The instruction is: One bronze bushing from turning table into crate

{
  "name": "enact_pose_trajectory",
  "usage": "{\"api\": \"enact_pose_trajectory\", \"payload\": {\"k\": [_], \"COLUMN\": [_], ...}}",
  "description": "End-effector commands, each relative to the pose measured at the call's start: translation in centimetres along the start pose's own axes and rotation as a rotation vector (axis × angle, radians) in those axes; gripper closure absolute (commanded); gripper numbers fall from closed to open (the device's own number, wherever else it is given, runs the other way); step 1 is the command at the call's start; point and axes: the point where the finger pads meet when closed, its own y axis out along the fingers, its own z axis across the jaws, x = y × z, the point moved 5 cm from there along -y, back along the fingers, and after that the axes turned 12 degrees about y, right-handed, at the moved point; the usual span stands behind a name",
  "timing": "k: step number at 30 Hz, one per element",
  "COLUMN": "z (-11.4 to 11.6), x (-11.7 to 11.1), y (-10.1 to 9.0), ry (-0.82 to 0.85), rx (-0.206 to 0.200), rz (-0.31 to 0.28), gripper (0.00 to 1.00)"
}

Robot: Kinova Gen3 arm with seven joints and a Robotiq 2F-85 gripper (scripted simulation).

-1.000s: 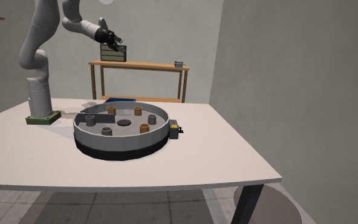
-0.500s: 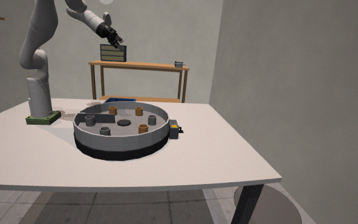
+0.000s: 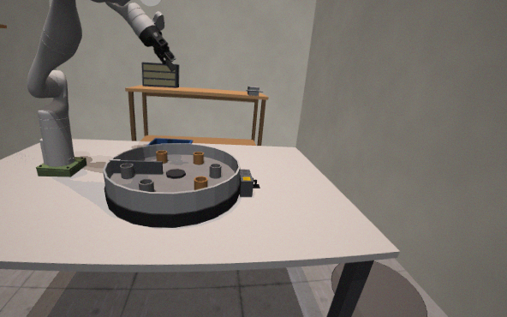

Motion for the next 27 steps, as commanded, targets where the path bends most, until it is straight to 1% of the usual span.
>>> {"api": "enact_pose_trajectory", "payload": {"k": [1,7,8,12,24,25,27], "z": [0.3,0.3,0.2,0.5,0.5,0.5,0.7], "x": [0.0,0.0,-0.4,-1.2,-1.2,-1.5,-1.9], "y": [0.2,0.2,0.0,-0.1,-0.1,-0.2,-0.1], "ry": [0.003,0.003,0.01,0.015,0.015,0.025,0.028], "rx": [-0.001,-0.001,-0.021,-0.087,-0.087,-0.104,-0.138], "rz": [-0.022,-0.022,-0.054,-0.229,-0.229,-0.262,-0.349], "gripper": [0.0,0.0,0.0,0.0,0.0,0.0,0.0]}}
